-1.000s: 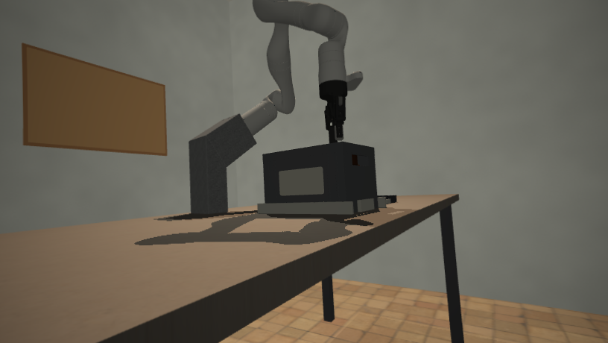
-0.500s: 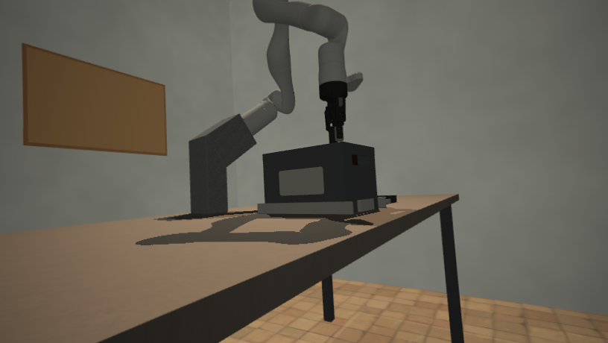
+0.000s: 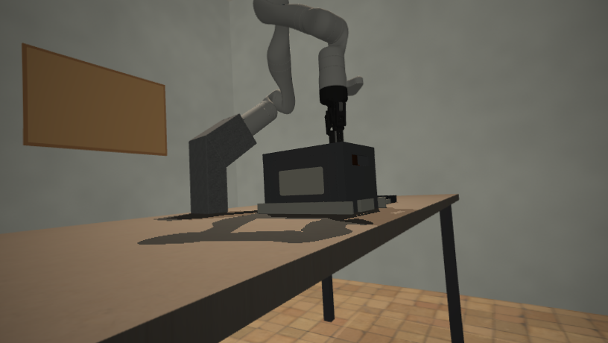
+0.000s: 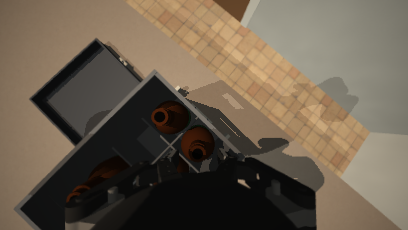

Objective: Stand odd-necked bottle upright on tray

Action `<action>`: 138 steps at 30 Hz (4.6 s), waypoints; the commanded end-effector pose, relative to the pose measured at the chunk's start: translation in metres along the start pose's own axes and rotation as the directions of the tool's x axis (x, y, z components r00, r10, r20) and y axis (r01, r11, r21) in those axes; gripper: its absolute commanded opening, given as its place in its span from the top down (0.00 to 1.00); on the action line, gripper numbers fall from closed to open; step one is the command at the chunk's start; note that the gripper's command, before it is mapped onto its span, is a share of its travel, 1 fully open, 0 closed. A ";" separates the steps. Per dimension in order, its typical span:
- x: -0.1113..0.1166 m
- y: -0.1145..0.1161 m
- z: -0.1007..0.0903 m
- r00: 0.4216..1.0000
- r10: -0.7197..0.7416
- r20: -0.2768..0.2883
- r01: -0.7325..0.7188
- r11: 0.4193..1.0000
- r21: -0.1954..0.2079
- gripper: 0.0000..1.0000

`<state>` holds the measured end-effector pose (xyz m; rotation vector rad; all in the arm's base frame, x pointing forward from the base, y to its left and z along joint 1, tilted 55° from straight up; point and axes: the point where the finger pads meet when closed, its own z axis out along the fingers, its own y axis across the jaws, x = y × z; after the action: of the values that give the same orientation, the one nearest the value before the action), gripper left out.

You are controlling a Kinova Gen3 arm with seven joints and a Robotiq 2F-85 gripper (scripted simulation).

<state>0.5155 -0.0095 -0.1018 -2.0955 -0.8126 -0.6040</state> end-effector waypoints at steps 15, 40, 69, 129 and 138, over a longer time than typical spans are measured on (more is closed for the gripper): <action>0.000 -0.001 0.019 1.000 0.000 0.000 0.000 1.000 0.002 0.36; 0.000 -0.001 0.027 1.000 0.000 0.000 0.000 1.000 0.002 0.36; 0.000 -0.001 0.027 1.000 0.000 0.000 0.000 1.000 0.002 0.36; 0.000 -0.001 0.027 1.000 0.000 0.000 0.000 1.000 0.002 1.00; 0.000 -0.001 0.027 1.000 0.000 0.000 0.000 1.000 0.002 1.00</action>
<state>0.5185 0.0132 -0.1167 -2.0922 -0.8140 -0.6016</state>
